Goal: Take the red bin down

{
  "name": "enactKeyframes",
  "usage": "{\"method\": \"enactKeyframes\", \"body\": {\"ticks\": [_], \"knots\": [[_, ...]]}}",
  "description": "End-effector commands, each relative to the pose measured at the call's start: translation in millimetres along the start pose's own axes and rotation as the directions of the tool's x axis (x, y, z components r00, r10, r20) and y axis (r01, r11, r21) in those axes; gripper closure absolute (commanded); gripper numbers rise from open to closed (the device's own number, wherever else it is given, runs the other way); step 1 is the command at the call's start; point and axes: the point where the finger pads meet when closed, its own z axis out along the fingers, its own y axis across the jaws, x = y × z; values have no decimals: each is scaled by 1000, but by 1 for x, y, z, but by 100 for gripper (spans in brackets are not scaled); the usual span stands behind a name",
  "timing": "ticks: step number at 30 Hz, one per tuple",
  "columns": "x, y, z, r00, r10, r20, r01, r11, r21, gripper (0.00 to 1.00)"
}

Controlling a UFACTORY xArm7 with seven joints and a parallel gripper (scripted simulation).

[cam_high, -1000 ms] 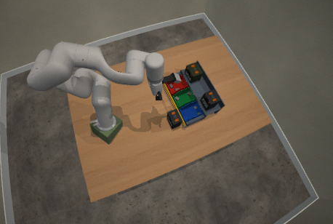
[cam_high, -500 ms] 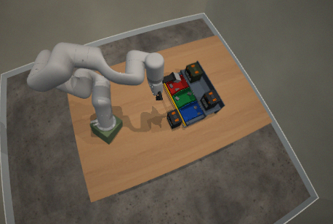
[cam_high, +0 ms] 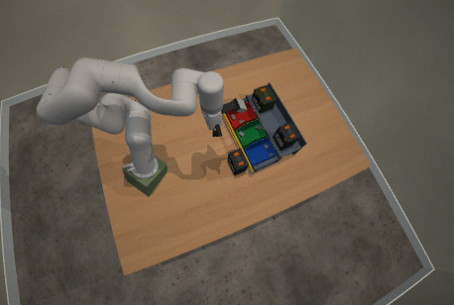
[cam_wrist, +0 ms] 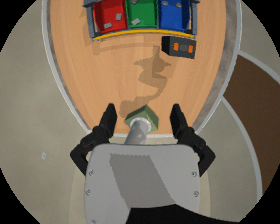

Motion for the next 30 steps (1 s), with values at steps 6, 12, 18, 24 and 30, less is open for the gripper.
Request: {"method": "enactKeyframes", "body": {"ticks": [6, 12, 18, 24, 30], "knots": [[1, 0, -1, 1000, 0, -4, 0, 1000, -1, 0], [-26, 1, 11, 988, 153, -1, -153, 988, 27, 0], [-45, 1, 19, 967, 253, 4, -253, 966, 44, 0], [-45, 1, 19, 967, 253, 4, -253, 966, 44, 0], [-84, 2, 37, 897, 442, 17, -442, 893, 78, 0]]}}
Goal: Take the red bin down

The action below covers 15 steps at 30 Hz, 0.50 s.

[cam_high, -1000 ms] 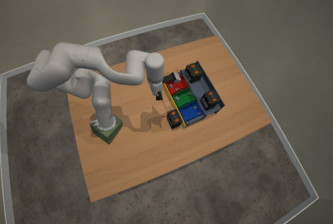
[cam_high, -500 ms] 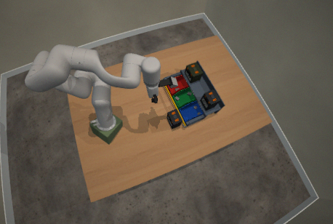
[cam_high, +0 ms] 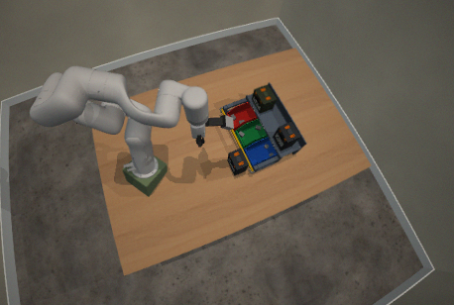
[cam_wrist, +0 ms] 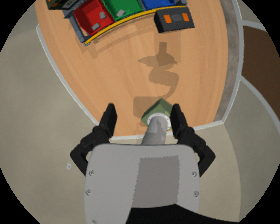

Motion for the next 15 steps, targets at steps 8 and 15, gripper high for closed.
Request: {"method": "enactKeyframes", "body": {"ticks": [8, 15], "knots": [[-38, 15, 17, 978, 206, 0, -206, 978, 37, 0], [-55, 21, 24, 953, 303, 5, -303, 951, 54, 0]]}}
